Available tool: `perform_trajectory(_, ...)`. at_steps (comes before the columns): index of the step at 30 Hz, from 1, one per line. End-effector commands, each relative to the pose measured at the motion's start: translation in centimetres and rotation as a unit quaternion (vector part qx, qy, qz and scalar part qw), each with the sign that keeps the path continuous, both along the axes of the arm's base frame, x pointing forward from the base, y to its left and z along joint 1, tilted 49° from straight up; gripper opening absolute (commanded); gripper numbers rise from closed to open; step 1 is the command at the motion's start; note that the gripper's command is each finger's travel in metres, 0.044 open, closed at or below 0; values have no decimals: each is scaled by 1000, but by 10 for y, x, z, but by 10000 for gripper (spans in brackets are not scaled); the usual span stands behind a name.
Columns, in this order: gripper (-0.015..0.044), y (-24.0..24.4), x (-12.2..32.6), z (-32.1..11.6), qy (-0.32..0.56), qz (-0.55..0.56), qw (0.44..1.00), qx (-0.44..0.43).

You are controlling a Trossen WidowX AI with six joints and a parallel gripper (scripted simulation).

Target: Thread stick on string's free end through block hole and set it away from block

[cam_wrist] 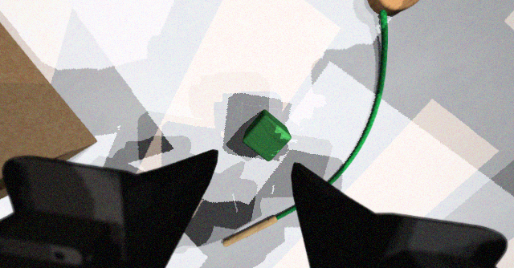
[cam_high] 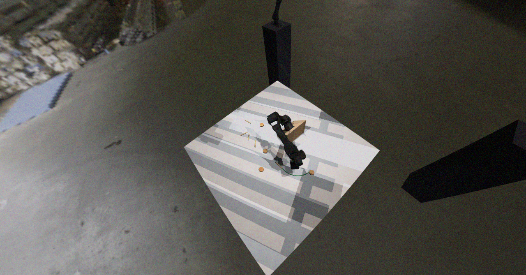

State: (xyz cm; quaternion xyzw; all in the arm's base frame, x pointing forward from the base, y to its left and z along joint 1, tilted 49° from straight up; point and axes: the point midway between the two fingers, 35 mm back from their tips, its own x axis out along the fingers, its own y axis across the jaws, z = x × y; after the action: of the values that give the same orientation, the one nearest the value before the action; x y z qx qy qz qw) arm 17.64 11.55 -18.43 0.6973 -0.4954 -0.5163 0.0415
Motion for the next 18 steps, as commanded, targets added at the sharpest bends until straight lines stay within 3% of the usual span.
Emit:
perform_trajectory(1,241,0,0,0,0,0,1000,0)
perform_trajectory(5,241,0,0,0,0,0,1000,0)
perform_trajectory(14,5,0,0,0,0,0,1000,0)
perform_trajectory(18,0,0,0,0,0,0,1000,0)
